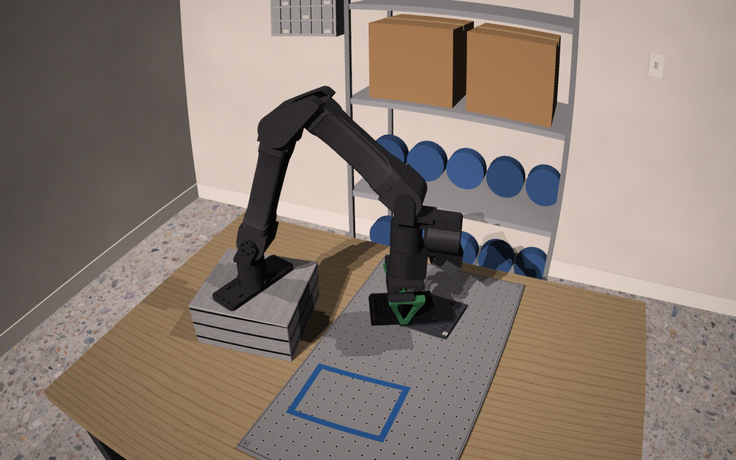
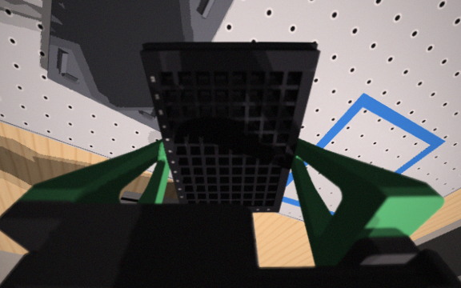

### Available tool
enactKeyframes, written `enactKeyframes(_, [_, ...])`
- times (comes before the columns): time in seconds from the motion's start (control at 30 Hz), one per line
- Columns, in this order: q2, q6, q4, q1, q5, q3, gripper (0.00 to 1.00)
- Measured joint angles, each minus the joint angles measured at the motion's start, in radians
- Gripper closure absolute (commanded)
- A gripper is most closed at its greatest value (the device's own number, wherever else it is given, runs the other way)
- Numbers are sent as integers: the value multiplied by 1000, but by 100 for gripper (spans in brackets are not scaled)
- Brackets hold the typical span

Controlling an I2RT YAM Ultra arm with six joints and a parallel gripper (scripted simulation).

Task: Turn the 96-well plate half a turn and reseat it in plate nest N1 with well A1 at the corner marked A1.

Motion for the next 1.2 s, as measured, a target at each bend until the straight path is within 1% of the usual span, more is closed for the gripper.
enactKeyframes(0.43, [-30, -126, 17, -131, -3, -49, 100])
enactKeyframes(0.63, [-38, -174, 23, -169, -6, -58, 100])
enactKeyframes(1.03, [-46, -296, 31, -303, -8, -70, 100])
enactKeyframes(1.2, [-47, -336, 33, -332, -10, -70, 100])
